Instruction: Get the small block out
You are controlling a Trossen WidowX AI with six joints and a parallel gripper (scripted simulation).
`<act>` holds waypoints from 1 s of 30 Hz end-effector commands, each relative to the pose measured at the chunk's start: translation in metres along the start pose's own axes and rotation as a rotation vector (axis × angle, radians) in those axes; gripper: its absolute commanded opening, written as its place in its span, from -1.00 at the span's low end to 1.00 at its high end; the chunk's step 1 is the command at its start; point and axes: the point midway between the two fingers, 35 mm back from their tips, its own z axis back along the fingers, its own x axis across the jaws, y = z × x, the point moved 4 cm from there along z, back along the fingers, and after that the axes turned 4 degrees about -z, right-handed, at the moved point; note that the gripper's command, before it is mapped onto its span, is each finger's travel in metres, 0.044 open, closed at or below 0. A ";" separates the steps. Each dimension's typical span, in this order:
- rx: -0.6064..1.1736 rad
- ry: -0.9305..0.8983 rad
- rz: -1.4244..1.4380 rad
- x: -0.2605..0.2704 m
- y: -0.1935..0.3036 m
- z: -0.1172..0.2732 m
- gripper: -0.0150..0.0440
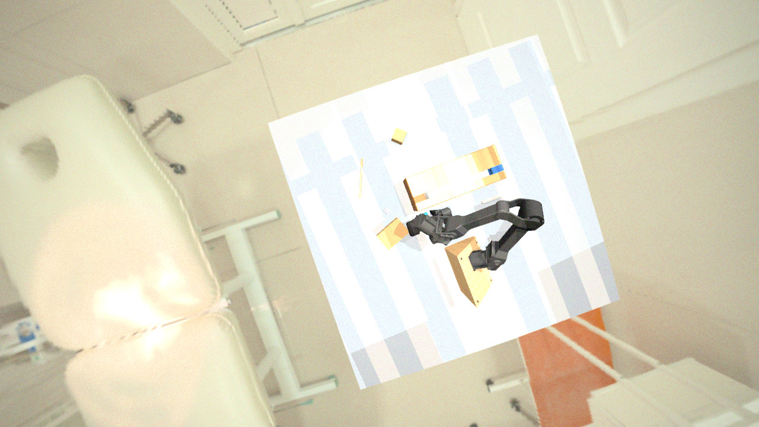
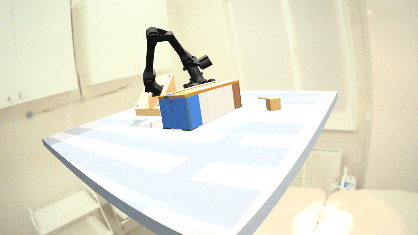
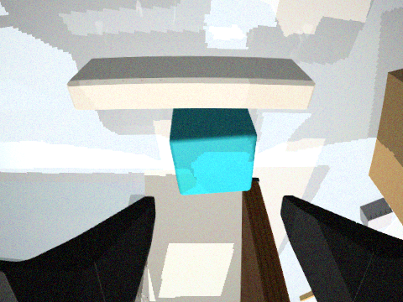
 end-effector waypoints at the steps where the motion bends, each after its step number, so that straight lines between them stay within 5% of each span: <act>1: -0.002 -0.008 0.008 0.002 -0.004 -0.006 0.47; 17: 0.001 -0.012 0.009 0.005 -0.016 -0.025 0.47; 24: 0.001 -0.012 0.009 0.005 -0.016 -0.025 -0.15; 30: 0.000 -0.008 0.008 0.003 -0.011 -0.017 -0.49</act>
